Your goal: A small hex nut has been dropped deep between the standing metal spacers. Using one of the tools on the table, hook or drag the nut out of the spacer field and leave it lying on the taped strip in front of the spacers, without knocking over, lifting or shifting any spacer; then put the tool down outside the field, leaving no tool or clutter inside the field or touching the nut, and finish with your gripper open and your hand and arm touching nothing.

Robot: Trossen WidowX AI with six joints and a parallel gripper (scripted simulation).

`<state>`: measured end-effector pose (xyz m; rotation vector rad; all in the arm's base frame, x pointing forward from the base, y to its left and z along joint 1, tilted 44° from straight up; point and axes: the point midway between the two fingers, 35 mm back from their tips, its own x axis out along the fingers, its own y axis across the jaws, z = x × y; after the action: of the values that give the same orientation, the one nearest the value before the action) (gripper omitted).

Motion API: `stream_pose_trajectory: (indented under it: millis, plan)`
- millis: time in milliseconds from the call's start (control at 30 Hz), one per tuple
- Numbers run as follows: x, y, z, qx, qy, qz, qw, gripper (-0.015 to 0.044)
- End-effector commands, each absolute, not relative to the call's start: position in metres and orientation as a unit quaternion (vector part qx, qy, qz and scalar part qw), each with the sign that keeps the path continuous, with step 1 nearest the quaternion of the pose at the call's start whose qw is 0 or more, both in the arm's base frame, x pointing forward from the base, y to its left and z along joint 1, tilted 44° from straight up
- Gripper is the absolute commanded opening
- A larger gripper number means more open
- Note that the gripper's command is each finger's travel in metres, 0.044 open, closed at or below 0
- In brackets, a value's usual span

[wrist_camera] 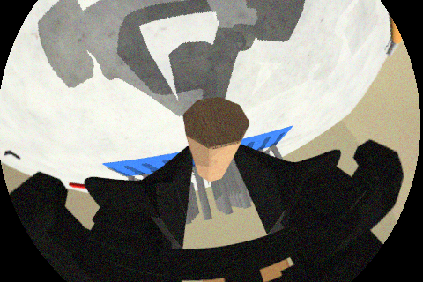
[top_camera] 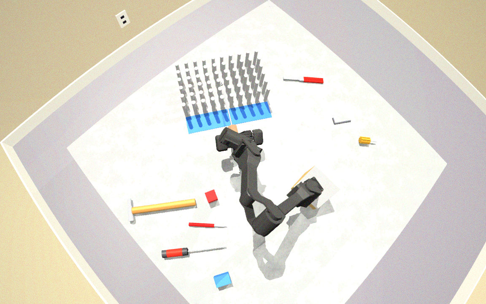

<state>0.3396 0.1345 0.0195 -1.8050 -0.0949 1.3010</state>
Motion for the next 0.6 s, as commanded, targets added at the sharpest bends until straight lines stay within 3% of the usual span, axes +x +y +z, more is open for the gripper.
stream_pose_trajectory:
  millis: [0,567]
  plan:
    - [0.3451,0.1326,0.0199,-0.73,-0.039,0.52,0.441,0.0]
    - [0.3549,0.1303,0.0162,-0.731,-0.039,0.52,0.441,0.0]
